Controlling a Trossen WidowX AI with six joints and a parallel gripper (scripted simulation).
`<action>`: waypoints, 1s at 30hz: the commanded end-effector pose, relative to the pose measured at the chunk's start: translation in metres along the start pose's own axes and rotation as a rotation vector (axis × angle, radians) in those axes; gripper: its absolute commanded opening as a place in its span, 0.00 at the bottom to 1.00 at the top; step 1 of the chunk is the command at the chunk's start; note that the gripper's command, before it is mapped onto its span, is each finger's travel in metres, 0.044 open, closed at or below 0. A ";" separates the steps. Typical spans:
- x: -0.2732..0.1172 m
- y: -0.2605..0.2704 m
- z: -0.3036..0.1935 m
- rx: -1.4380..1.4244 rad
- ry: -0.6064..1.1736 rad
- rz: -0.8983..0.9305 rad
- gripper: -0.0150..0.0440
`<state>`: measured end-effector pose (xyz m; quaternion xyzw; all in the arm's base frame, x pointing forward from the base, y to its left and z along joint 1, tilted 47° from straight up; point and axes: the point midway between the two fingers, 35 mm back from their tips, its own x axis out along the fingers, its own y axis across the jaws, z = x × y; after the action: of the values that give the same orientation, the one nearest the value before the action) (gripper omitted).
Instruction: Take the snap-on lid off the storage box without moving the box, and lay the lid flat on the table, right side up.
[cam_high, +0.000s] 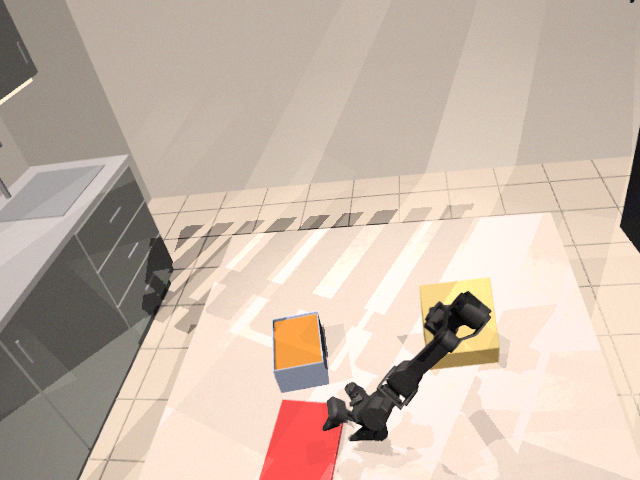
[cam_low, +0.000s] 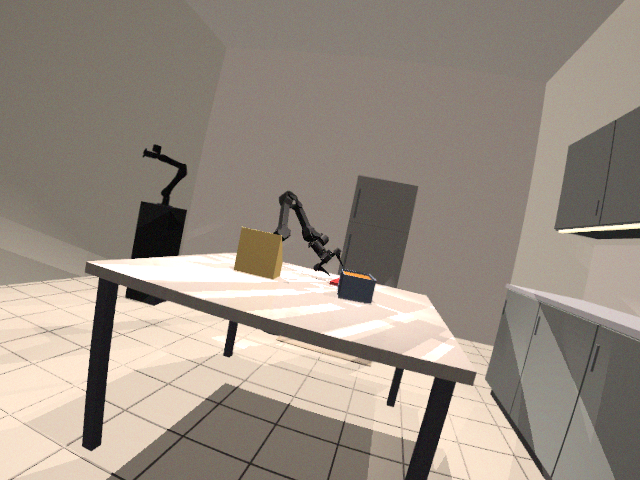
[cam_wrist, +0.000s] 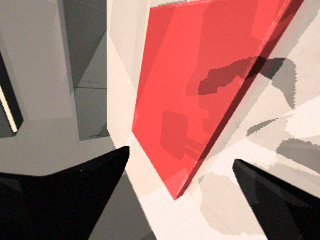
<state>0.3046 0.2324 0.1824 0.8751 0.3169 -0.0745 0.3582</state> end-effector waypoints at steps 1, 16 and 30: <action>-0.006 -0.006 0.003 0.002 -0.007 -0.003 1.00; -0.029 -0.026 0.003 0.003 -0.008 -0.004 1.00; -0.048 -0.010 -0.001 0.003 -0.008 -0.003 1.00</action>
<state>0.2633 0.2168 0.1885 0.8748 0.3146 -0.0833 0.3589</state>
